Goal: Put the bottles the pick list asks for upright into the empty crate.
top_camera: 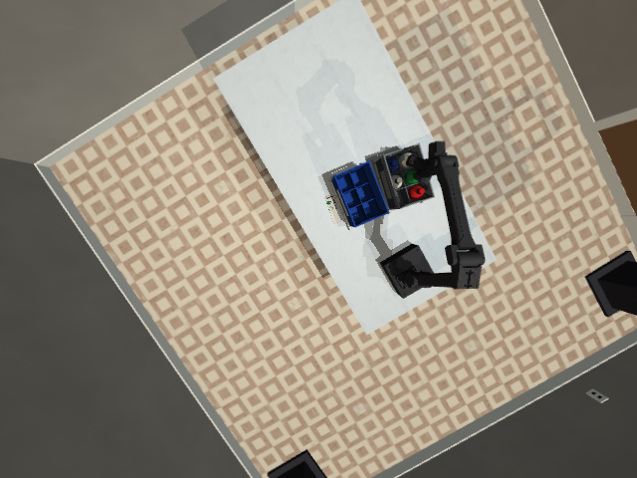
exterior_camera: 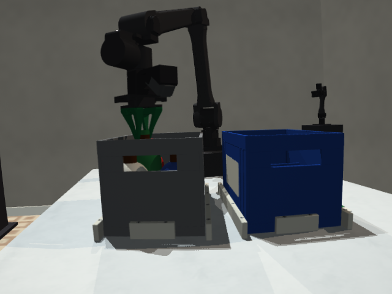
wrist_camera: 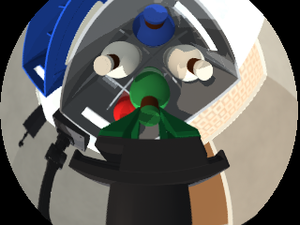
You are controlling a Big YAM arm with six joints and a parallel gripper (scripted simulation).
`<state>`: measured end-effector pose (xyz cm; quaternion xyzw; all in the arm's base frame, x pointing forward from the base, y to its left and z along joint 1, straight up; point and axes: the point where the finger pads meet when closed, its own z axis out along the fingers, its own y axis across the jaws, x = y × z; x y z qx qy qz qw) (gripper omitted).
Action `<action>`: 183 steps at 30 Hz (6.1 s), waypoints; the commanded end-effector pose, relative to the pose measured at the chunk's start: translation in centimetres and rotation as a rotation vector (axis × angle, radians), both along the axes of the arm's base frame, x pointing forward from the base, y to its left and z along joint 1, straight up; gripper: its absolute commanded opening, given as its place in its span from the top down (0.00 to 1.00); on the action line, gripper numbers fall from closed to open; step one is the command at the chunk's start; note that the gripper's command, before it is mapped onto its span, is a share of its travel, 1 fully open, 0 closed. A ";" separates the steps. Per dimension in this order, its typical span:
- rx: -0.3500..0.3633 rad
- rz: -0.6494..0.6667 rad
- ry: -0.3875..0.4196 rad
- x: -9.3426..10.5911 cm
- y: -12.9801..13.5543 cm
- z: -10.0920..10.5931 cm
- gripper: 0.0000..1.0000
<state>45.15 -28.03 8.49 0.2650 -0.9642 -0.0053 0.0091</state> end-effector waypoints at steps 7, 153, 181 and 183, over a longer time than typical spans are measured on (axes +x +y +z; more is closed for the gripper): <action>-0.044 0.018 -0.089 1.4 -0.3 7.3 1.00; -0.036 0.001 -0.069 1.1 -0.3 22.1 1.00; -0.057 0.004 -0.103 1.2 -1.2 22.5 1.00; -0.051 0.004 -0.093 0.9 -1.1 22.1 1.00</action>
